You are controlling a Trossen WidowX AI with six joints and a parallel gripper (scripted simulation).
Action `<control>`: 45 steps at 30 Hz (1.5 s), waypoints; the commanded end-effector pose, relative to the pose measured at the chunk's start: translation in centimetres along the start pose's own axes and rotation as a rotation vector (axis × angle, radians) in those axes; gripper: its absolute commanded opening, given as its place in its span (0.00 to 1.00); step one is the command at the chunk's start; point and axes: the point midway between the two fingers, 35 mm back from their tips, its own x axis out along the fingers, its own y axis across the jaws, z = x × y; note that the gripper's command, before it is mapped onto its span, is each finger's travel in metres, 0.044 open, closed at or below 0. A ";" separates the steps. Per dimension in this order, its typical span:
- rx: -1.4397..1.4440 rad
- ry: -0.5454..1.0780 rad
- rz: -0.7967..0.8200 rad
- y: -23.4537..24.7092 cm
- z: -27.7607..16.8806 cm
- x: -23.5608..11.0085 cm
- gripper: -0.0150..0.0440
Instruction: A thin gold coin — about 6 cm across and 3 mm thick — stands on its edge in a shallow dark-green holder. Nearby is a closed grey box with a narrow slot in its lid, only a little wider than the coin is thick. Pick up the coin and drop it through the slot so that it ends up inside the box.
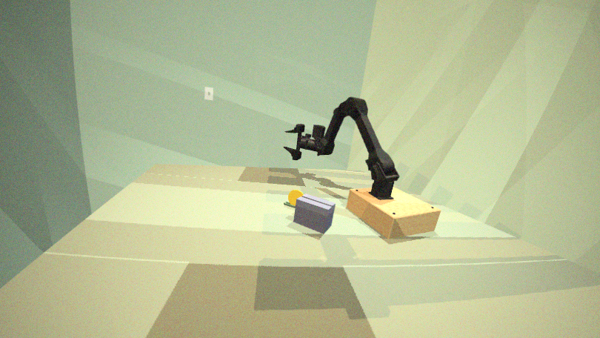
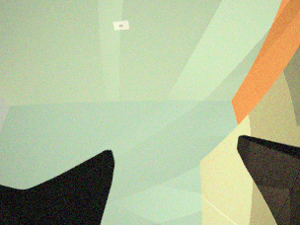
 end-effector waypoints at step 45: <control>-1.102 1.272 -1.155 1.2 -35.1 -21.9 0.53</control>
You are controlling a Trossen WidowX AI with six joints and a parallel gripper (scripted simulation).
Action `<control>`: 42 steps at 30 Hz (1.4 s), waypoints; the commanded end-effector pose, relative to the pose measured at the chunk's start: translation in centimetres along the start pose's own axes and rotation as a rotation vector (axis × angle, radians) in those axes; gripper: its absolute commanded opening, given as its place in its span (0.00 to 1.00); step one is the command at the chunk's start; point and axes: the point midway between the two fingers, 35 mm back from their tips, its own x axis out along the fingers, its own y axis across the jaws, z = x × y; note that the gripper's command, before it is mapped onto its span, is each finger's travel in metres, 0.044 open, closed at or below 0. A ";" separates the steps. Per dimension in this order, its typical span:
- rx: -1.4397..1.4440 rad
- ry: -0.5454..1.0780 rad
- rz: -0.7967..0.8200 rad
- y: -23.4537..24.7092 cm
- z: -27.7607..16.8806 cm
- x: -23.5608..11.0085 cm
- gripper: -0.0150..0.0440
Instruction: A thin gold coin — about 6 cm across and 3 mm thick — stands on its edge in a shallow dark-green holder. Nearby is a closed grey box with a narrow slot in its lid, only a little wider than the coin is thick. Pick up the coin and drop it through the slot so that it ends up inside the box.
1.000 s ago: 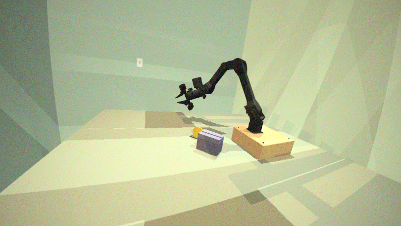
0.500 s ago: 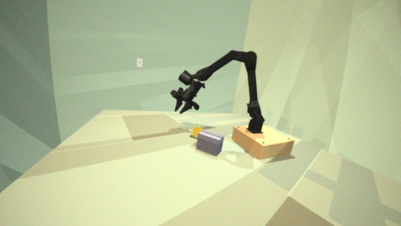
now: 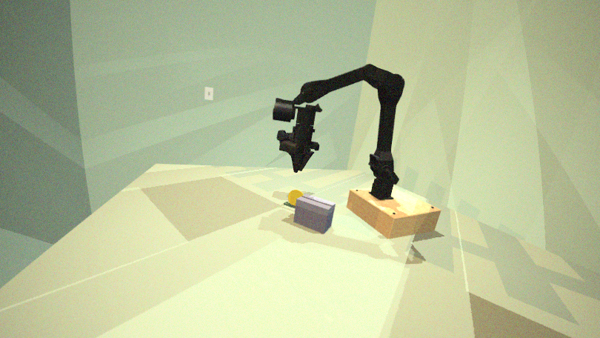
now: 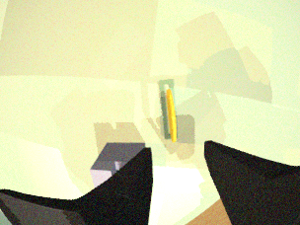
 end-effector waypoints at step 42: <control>-0.012 0.012 -0.012 -0.5 -0.4 9.2 0.53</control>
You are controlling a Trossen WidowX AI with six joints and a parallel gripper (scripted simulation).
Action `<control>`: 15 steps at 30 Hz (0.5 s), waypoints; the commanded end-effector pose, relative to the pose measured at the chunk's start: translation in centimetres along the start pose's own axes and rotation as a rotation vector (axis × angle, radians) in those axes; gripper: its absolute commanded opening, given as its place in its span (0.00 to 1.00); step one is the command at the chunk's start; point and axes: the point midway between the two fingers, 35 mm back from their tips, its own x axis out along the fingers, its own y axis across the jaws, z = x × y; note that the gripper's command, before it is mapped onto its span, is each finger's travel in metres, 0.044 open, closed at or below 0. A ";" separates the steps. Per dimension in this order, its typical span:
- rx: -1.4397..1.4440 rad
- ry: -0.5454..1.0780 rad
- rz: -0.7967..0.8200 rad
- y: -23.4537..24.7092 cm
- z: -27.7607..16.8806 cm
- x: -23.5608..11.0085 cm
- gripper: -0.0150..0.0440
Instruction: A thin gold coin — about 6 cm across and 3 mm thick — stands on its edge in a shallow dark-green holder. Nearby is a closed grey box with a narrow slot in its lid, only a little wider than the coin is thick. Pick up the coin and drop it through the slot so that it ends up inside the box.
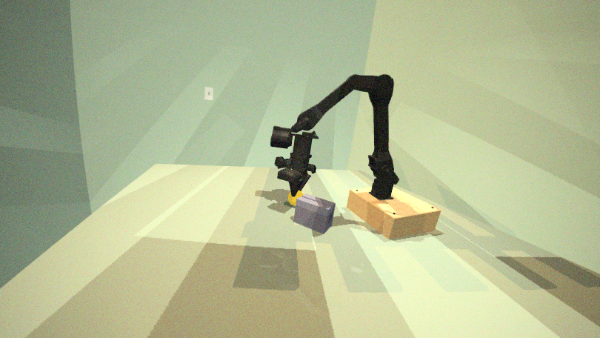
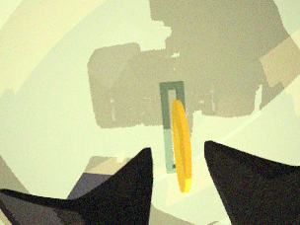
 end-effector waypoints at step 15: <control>0.003 0.009 -0.007 -0.2 -0.4 3.2 0.53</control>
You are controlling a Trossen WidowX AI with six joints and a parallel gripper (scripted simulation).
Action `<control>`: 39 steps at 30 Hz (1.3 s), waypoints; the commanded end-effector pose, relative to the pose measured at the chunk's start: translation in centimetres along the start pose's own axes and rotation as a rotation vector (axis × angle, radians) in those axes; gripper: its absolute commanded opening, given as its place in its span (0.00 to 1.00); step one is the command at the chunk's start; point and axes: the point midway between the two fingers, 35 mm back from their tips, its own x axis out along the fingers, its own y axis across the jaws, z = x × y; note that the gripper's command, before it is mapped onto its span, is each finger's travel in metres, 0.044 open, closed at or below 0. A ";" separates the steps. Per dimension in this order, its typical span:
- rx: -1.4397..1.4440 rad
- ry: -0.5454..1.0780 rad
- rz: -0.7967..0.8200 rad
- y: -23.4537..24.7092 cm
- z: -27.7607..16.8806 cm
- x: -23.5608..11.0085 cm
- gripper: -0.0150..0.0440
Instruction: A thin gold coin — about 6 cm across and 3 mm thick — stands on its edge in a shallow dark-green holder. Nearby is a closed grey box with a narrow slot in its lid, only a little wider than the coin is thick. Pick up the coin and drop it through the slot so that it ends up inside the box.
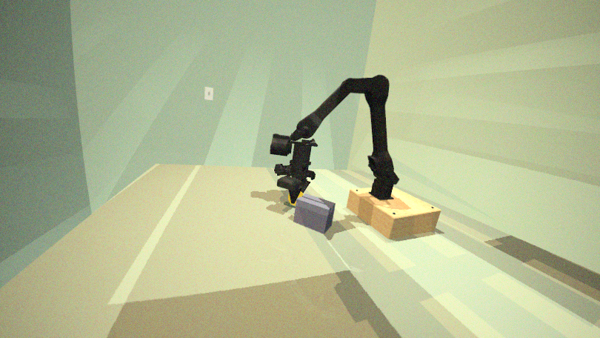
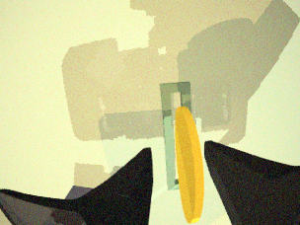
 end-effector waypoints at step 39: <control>0.004 0.008 -0.007 0.0 0.2 -3.7 0.25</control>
